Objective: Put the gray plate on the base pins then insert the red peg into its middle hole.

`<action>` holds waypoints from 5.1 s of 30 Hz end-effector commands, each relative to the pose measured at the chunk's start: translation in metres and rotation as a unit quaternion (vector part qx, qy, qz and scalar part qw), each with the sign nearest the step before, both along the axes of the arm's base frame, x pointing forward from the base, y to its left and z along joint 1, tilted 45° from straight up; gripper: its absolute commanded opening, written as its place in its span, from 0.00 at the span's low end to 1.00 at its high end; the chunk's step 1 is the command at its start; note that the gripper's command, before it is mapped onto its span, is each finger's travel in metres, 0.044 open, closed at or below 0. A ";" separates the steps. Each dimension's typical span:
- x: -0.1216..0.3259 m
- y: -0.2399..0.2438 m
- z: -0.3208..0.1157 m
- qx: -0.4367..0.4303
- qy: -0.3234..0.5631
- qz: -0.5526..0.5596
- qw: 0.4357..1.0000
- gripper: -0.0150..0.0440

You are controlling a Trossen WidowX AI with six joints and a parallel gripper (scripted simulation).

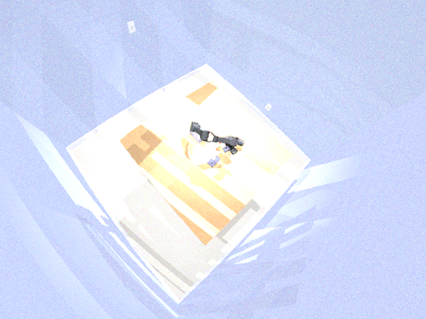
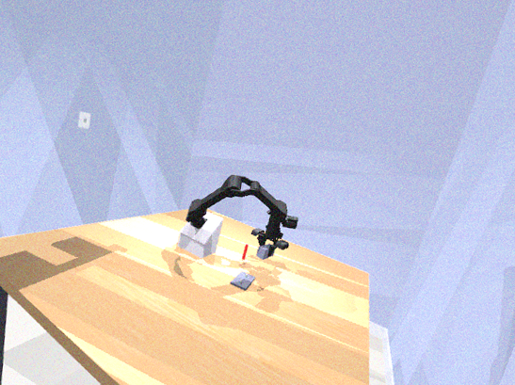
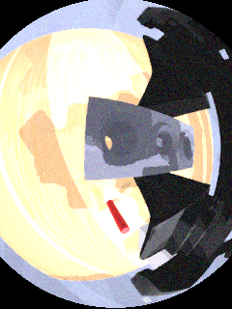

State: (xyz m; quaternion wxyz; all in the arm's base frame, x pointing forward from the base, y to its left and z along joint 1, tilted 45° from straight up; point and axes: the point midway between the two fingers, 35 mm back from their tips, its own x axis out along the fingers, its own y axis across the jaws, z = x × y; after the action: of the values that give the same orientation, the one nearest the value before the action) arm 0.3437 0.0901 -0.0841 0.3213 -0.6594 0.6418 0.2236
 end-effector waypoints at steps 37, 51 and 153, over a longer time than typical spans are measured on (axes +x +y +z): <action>0.004 -0.010 0.064 0.008 0.030 0.034 0.999 0.25; 0.010 -0.053 0.078 0.005 0.055 0.061 0.997 0.25; 0.007 -0.159 0.081 -0.012 0.098 0.103 0.990 0.83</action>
State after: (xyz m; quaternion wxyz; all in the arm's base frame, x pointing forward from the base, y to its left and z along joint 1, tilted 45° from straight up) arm 0.3503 -0.0687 -0.0041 0.2235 -0.7006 0.6013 0.3125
